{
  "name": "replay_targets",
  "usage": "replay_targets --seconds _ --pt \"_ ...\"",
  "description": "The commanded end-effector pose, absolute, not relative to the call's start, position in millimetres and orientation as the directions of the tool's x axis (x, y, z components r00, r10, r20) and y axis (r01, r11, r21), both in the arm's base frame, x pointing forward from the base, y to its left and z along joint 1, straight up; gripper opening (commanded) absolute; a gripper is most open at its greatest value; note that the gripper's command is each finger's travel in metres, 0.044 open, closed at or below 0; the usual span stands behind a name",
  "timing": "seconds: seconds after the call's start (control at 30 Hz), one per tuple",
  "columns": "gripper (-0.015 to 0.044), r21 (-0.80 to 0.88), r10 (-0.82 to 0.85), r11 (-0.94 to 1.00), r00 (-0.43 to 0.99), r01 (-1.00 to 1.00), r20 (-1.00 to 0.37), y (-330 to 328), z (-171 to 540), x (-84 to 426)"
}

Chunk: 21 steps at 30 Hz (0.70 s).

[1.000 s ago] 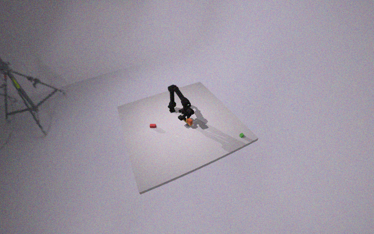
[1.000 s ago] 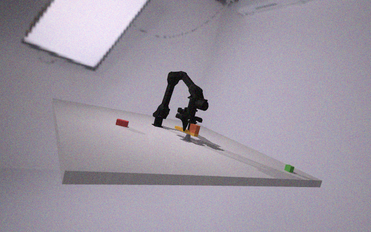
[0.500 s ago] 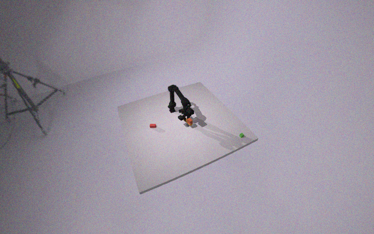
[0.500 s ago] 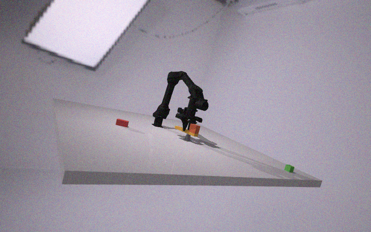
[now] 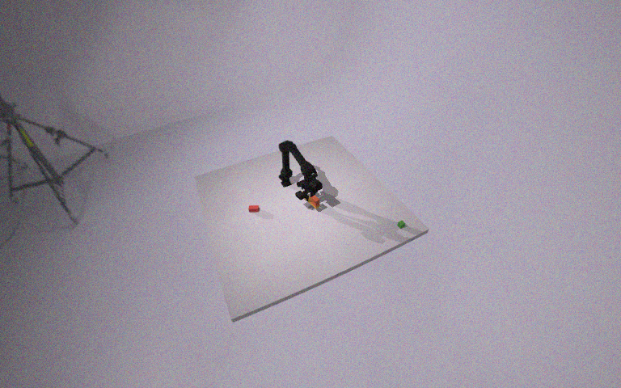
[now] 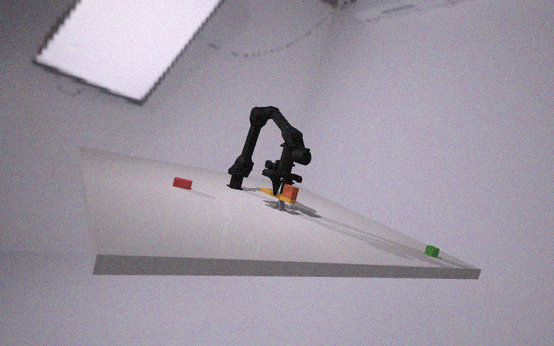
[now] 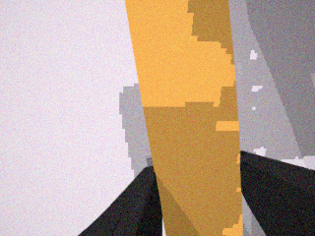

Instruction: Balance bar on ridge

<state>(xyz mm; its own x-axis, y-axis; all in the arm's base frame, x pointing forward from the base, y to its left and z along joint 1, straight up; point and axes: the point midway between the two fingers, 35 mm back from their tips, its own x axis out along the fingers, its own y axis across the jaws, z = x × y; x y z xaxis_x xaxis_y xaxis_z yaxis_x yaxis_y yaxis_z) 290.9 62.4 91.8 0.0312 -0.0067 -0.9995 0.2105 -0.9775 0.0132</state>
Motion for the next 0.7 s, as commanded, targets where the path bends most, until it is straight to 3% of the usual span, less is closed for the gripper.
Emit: replay_targets --seconds 0.0,0.67 --pt "0.0 0.015 -0.008 -0.976 0.032 0.215 -0.999 62.1 92.9 291.3" --pt "0.0 0.013 -0.007 -0.977 0.03 0.211 -1.0 62.4 92.0 290.8"
